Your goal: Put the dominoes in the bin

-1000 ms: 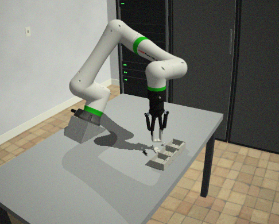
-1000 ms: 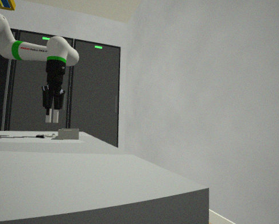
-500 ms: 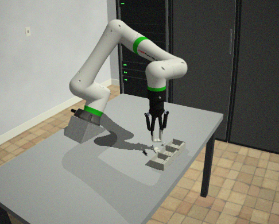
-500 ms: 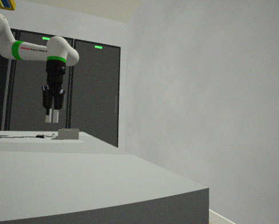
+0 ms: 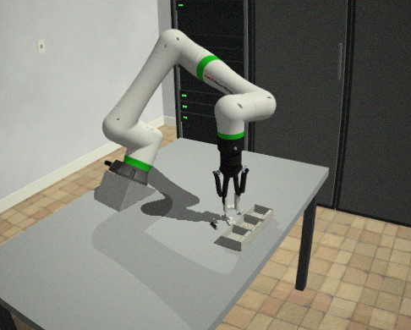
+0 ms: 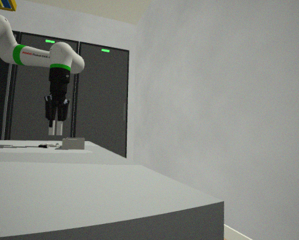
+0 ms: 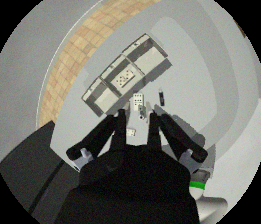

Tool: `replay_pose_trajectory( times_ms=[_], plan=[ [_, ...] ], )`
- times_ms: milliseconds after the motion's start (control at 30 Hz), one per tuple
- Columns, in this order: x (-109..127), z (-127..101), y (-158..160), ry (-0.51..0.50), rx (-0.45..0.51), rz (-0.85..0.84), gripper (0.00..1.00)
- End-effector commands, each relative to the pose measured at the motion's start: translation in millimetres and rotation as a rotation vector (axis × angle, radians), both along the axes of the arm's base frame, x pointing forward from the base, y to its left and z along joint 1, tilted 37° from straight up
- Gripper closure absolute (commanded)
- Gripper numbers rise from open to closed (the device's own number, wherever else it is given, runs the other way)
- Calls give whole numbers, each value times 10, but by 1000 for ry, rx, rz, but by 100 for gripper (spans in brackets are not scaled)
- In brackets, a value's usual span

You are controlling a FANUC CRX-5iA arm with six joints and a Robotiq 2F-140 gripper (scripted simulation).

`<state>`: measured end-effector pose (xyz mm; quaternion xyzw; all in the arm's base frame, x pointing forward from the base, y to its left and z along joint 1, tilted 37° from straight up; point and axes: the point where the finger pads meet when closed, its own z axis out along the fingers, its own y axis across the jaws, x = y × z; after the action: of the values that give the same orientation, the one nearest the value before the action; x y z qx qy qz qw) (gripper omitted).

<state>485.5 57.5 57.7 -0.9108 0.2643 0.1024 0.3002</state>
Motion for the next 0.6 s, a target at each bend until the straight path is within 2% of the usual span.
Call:
replay_pose_trajectory(
  times_ms=[0, 200, 567],
  plan=[
    [0, -117, 87, -1, 0, 0, 75],
    [-5, -301, 225, -1, 0, 0, 75],
    [-7, -354, 265, -1, 0, 0, 75]
  ],
)
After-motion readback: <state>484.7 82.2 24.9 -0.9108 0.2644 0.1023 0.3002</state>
